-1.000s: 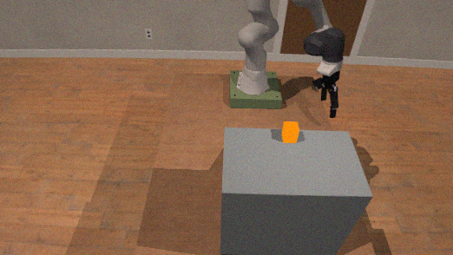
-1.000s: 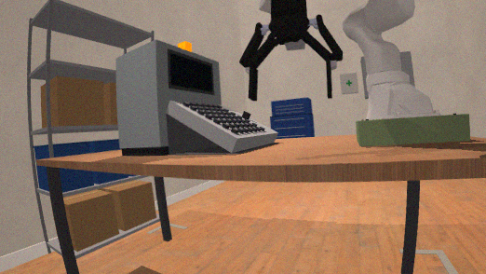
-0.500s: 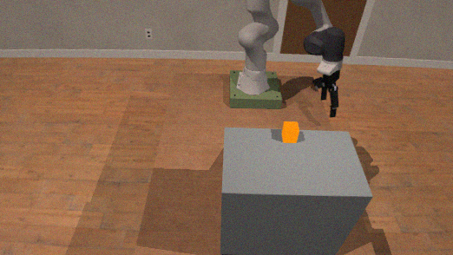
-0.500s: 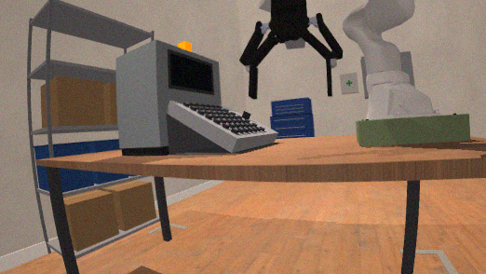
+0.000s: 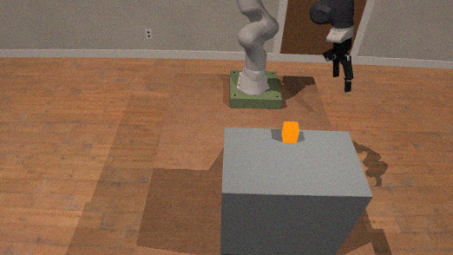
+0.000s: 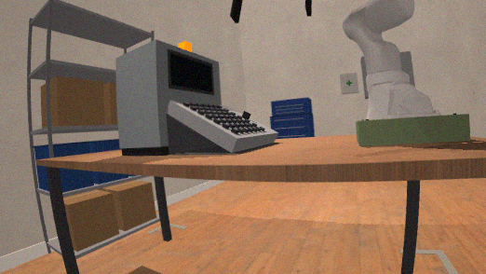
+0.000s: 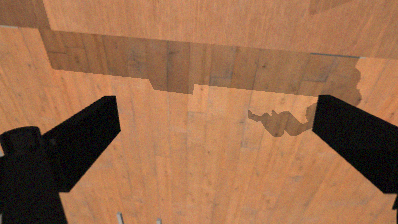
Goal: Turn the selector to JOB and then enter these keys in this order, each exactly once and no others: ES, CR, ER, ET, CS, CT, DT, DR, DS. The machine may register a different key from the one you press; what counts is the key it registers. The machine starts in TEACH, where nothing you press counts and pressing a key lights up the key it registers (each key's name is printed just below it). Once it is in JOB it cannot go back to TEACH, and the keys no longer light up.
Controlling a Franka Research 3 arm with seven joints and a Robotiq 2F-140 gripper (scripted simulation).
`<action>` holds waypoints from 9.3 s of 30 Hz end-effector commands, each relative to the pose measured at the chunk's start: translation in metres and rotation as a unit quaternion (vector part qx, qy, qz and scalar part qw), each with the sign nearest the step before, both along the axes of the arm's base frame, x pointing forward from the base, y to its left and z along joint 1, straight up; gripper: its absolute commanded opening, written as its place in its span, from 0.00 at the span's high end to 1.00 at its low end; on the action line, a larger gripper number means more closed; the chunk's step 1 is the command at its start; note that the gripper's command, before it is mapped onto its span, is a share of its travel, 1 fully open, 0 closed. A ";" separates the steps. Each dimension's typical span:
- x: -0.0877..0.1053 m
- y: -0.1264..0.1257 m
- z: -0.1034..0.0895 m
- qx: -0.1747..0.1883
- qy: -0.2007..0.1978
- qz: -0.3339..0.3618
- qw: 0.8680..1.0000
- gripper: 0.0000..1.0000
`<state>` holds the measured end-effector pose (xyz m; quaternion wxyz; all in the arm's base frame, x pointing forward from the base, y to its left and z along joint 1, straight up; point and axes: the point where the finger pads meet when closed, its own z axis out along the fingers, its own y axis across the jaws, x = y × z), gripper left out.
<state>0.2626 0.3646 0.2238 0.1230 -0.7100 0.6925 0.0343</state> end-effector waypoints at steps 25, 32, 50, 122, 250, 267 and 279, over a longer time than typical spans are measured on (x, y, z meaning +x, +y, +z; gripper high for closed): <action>0.013 -0.058 0.010 -0.097 0.008 0.188 0.977 0.00; 0.019 -0.066 0.008 -0.110 0.003 0.227 0.968 0.00; 0.042 -0.096 0.000 -0.157 -0.014 0.373 0.914 0.00; 0.130 -0.210 -0.031 -0.288 -0.074 0.805 0.513 0.00; 0.240 -0.309 -0.119 -0.316 -0.104 0.943 0.015 0.90; 0.249 -0.309 -0.136 -0.317 -0.104 0.943 0.015 0.90; 0.250 -0.309 -0.138 -0.316 -0.104 0.943 0.015 0.90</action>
